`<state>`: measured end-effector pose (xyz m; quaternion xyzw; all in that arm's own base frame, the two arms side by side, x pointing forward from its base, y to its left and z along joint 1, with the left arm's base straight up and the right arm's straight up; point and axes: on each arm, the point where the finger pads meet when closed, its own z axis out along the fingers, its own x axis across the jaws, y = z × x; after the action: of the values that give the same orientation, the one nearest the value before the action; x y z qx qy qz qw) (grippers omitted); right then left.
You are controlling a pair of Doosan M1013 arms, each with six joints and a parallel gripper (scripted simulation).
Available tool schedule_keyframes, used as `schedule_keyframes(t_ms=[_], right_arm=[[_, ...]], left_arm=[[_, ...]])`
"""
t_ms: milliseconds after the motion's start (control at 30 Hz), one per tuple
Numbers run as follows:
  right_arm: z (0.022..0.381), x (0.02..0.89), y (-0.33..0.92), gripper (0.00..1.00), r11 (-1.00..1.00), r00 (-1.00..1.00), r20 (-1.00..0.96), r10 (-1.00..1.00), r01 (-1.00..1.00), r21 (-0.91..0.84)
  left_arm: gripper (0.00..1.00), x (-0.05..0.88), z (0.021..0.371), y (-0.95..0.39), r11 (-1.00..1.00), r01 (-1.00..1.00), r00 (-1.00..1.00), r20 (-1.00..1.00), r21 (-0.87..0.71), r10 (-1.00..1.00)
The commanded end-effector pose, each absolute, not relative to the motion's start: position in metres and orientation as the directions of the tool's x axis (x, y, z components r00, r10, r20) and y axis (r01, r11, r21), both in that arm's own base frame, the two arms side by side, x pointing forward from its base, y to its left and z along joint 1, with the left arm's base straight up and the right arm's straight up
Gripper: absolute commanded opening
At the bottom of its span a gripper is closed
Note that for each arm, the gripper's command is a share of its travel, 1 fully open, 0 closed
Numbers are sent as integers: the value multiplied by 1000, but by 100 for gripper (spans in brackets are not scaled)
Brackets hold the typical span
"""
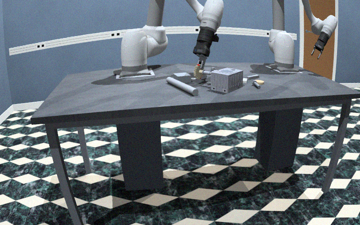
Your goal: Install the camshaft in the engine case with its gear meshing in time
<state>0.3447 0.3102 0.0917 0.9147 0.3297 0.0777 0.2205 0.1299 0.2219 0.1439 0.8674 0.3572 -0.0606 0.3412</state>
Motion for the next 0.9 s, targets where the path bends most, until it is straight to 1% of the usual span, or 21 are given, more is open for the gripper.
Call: schedule_keyframes(t_ms=[0,867], right_arm=[[92,345,311,29,-686,771,-3,637,569,454],[92,353,317,29,-686,771,-3,637,569,454]], left_arm=[[100,130,144,222,-513,661,738,-348,548,578],[100,130,144,222,-513,661,738,-348,548,578]])
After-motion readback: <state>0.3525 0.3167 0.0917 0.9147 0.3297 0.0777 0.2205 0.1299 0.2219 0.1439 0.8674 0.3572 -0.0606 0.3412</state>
